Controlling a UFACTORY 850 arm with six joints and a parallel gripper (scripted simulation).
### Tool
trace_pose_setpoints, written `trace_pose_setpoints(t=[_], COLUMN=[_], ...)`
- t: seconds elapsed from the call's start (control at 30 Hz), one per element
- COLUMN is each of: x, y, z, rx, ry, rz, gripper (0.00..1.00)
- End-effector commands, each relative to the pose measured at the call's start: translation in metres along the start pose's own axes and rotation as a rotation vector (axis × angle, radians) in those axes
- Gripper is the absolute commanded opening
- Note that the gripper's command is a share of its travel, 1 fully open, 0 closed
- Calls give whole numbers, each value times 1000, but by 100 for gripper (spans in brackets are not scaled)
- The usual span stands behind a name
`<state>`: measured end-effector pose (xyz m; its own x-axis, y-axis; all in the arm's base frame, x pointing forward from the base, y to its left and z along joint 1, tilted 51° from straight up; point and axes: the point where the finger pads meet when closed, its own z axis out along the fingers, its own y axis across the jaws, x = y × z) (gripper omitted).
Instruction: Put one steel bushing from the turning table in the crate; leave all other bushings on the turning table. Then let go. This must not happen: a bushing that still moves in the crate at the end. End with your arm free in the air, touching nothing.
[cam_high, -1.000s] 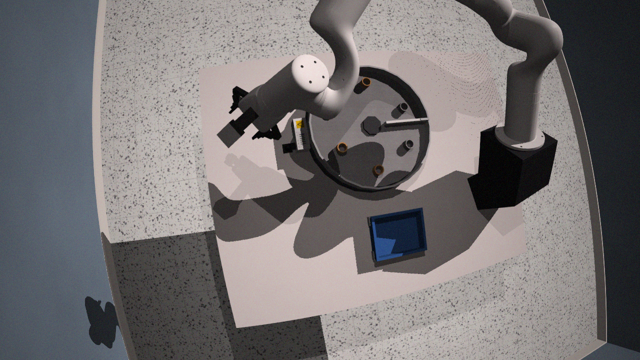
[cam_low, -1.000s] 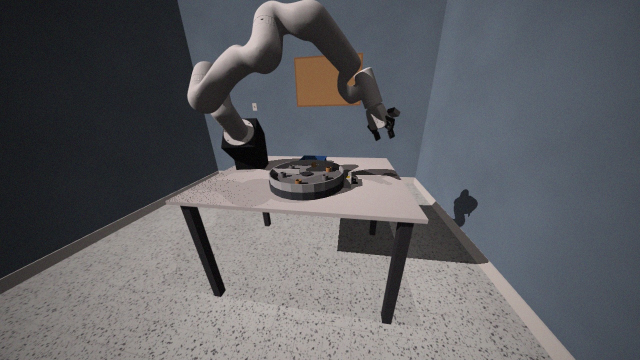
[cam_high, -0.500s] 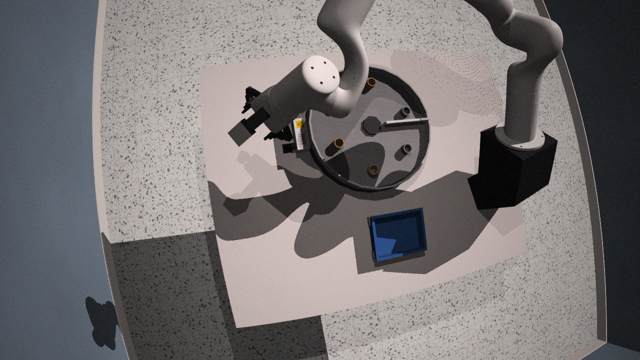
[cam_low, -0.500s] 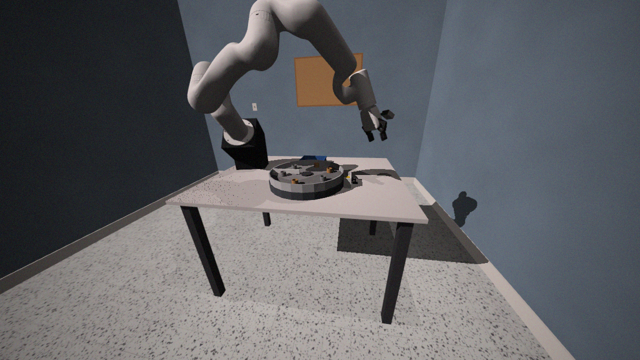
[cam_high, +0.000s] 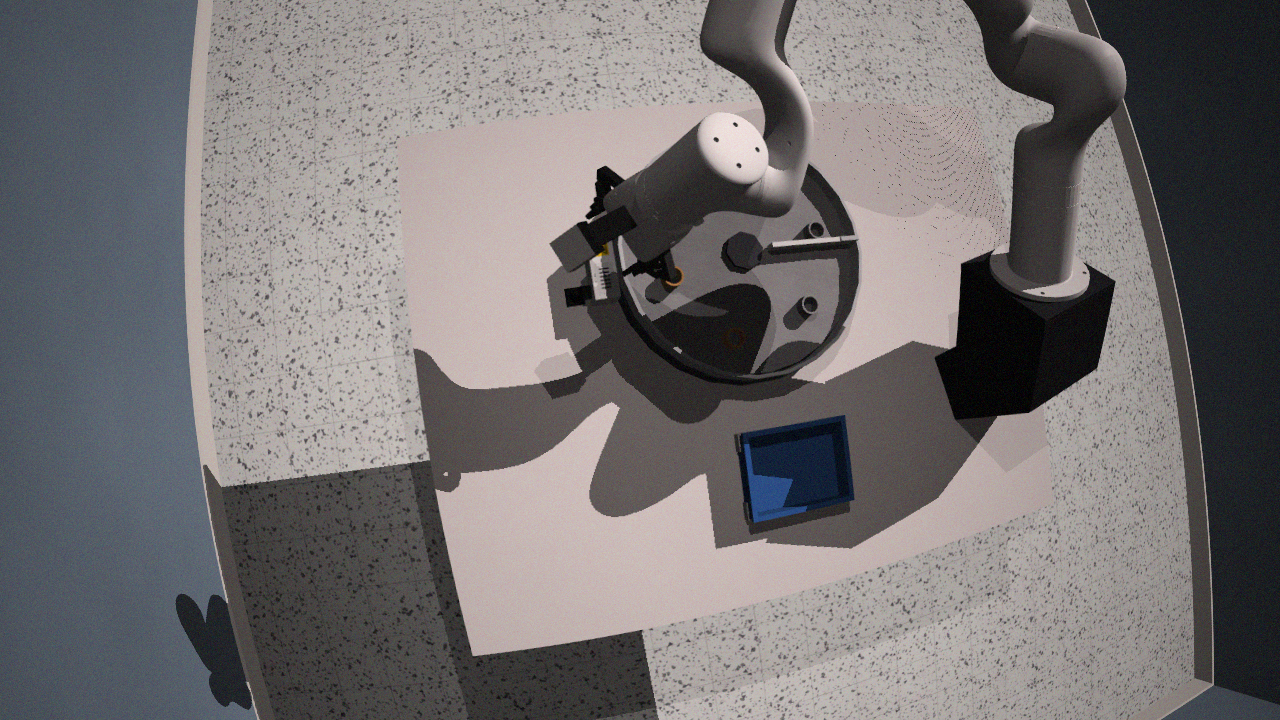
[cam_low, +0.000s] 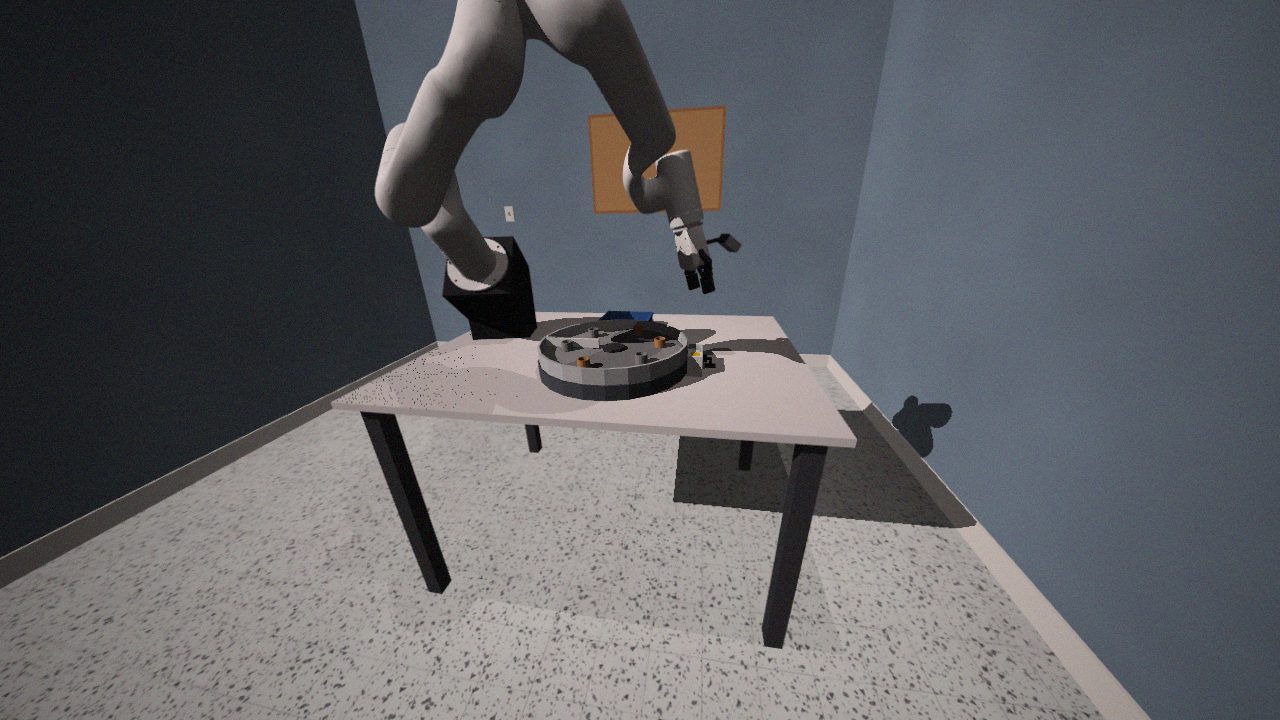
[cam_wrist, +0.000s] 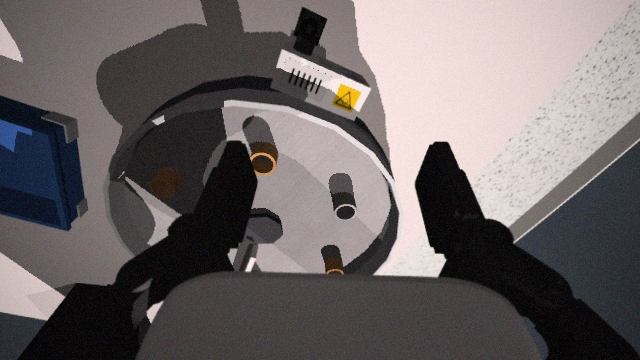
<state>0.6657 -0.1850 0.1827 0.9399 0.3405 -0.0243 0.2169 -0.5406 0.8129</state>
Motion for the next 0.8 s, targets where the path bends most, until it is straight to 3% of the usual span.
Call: trace_pose_setpoints(t=[0.0,0.2,0.27,0.3,0.4,0.77], x=[-39,-94,-94,-121,-137,-242], y=[-16,-37,-37,-47,-53,-86], z=[-7,-15,-15,-20,-23,-44], rx=[10,26,26,31,34,40], ry=[-17,-60,-60,-81,-93,-173], rz=[57,129,129,164,184,309], gripper=[100,100,100,100,100,100])
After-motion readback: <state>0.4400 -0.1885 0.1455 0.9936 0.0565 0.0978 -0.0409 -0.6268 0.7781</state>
